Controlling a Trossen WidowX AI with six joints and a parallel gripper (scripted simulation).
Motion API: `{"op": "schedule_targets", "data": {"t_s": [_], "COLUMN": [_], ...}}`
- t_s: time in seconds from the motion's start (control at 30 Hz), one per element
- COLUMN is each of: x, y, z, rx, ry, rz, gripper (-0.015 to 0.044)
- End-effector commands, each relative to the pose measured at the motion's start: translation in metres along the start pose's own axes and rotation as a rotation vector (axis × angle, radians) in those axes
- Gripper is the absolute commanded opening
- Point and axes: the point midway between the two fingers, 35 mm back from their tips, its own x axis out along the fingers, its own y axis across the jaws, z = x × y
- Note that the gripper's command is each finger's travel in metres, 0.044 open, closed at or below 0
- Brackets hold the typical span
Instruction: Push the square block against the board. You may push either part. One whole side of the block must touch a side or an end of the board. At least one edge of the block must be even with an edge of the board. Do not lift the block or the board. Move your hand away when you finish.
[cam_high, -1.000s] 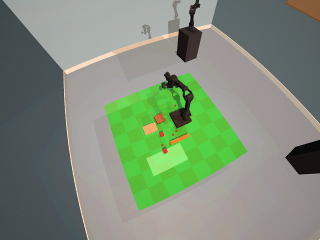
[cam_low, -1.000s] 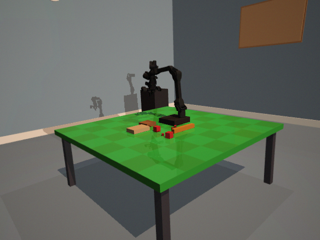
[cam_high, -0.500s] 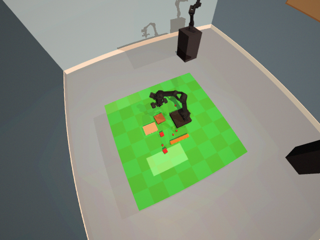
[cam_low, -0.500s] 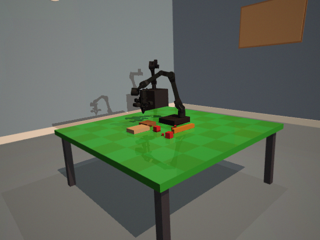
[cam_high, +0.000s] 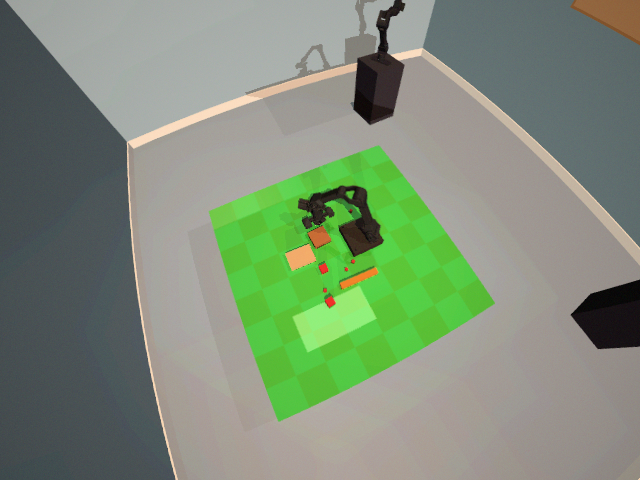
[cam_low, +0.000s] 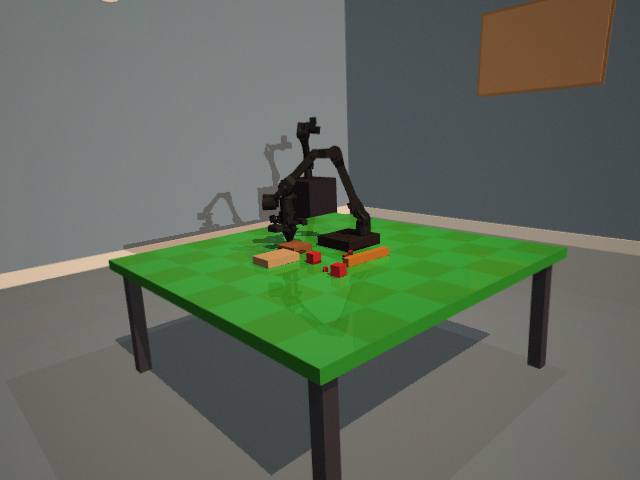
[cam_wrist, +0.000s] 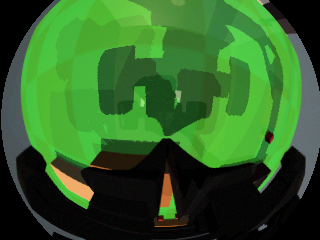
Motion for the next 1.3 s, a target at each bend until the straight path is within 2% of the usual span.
{"op": "schedule_targets", "data": {"t_s": [0.0, 1.27], "x": [0.006, 0.006], "y": [0.002, 0.007], "z": [0.0, -0.047], "rx": [0.004, 0.004], "ry": [-0.002, 0.002], "rz": [0.008, 0.008], "gripper": [0.0, 0.0]}}
